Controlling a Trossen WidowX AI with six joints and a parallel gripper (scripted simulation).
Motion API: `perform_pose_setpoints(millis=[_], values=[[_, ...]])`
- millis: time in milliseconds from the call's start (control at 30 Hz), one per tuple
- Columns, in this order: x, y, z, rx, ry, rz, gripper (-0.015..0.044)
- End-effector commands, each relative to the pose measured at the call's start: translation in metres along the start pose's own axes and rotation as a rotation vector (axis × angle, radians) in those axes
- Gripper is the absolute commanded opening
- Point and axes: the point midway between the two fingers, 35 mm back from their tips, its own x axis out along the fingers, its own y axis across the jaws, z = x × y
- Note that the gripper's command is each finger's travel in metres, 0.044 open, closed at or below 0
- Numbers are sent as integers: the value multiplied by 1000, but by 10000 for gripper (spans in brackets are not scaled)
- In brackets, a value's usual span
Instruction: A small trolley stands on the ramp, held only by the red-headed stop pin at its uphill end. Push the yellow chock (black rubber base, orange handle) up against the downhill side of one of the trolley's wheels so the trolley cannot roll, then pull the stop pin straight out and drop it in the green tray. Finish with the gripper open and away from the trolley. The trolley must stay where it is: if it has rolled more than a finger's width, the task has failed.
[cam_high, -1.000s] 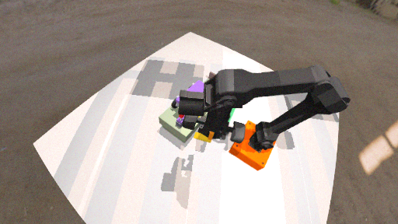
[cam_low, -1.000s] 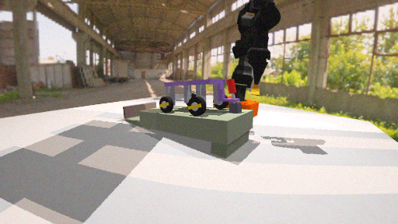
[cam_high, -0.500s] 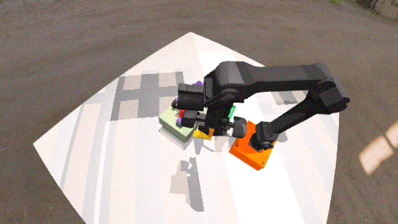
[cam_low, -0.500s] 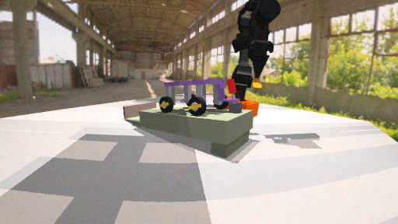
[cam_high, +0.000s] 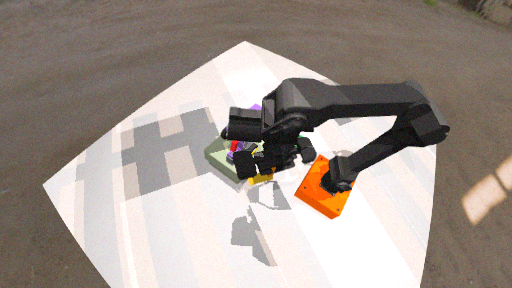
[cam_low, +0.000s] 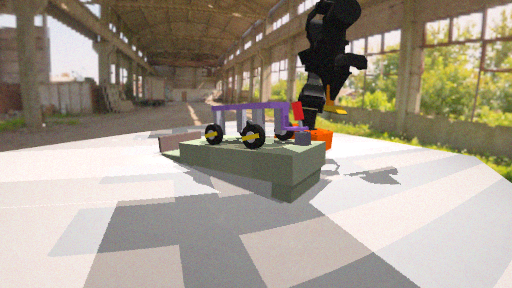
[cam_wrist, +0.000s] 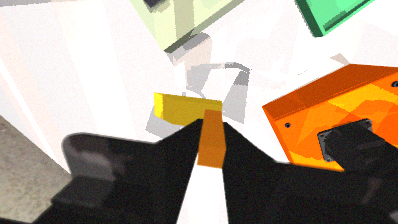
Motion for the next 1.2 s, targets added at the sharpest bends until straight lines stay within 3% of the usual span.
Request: perform_pose_setpoints(millis=[0, 500, 1167], values=[[0, 0, 0, -125, -1, -1, 0], [0, 0, 0, -626, 0, -2, 0], [2, -27, 40, -658, -2, -5, 0]])
